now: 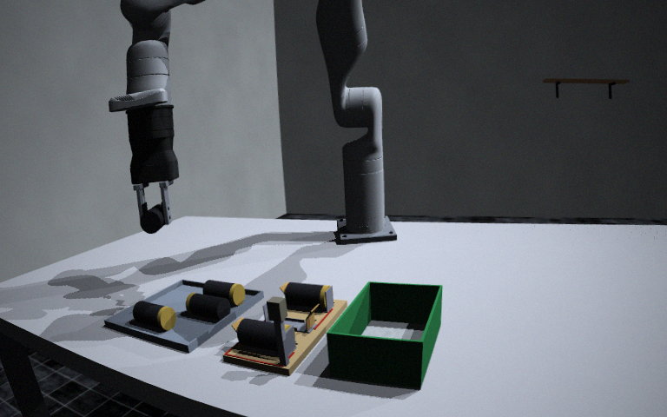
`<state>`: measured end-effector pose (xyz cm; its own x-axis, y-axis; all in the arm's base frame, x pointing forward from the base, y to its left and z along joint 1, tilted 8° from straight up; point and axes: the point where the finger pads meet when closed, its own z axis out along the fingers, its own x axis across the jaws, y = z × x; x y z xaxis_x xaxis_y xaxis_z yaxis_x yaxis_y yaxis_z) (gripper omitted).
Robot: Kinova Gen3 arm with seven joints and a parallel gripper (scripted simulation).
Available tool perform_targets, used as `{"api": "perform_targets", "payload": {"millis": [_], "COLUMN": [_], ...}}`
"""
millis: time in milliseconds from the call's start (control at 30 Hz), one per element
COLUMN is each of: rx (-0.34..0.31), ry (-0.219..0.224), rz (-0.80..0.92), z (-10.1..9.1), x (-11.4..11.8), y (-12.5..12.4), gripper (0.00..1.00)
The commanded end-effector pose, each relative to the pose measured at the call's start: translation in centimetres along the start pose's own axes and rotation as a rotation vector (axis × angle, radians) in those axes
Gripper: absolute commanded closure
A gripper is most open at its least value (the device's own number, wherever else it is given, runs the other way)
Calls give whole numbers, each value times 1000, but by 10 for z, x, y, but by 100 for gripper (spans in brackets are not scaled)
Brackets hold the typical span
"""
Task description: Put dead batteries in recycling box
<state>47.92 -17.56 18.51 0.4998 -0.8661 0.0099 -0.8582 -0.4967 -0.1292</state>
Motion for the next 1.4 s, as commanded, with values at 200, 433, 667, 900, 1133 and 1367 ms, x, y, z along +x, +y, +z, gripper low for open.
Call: {"api": "perform_targets", "payload": {"millis": [200, 433, 667, 900, 1133, 1367], "rx": [2, 2, 2, 2, 1, 1], "ry": [1, 1, 2, 2, 2, 2], "rz": [-18, -66, -148, -225, -354, -457], "z": [-1, -1, -1, -1, -1, -1], "x": [0, 0, 0, 0, 0, 0], "y": [0, 0, 0, 0, 0, 0], "gripper": [43, 43, 43, 43, 43, 43]}}
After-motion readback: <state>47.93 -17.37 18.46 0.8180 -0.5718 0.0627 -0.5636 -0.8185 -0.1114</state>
